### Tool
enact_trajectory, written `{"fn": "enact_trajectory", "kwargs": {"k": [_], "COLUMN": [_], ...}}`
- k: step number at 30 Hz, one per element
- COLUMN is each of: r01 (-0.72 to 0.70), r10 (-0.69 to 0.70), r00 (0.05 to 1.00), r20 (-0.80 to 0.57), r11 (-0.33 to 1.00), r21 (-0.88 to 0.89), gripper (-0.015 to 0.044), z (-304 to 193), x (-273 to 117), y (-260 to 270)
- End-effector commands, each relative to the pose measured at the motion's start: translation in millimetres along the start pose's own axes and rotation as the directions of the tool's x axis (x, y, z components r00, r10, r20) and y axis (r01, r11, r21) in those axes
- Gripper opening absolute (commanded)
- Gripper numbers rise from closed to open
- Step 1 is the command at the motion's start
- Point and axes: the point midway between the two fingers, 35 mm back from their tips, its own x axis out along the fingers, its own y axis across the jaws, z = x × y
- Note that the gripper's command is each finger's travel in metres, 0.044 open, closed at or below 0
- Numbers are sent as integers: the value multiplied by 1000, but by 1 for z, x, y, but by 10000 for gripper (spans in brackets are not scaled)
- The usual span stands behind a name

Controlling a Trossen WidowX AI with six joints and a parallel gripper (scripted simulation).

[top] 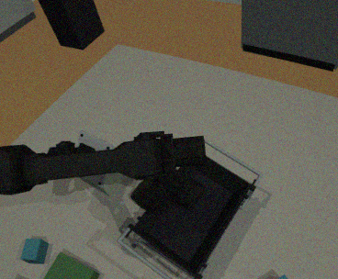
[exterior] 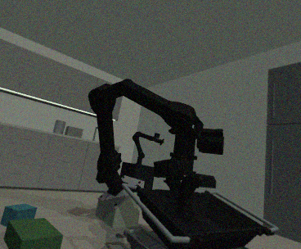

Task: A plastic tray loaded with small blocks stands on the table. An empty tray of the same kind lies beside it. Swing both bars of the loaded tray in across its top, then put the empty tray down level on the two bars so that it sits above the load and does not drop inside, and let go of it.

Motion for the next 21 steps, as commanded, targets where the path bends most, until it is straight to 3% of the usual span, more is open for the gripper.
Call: {"fn": "enact_trajectory", "kwargs": {"k": [1,21], "r01": [19,19], "r10": [-19,-19], "r00": [1000,1000], "r20": [3,4], "r11": [1000,1000], "r21": [-3,-3], "gripper": [0,0], "z": [2,3], "x": [7,15], "y": [-3,-6]}}
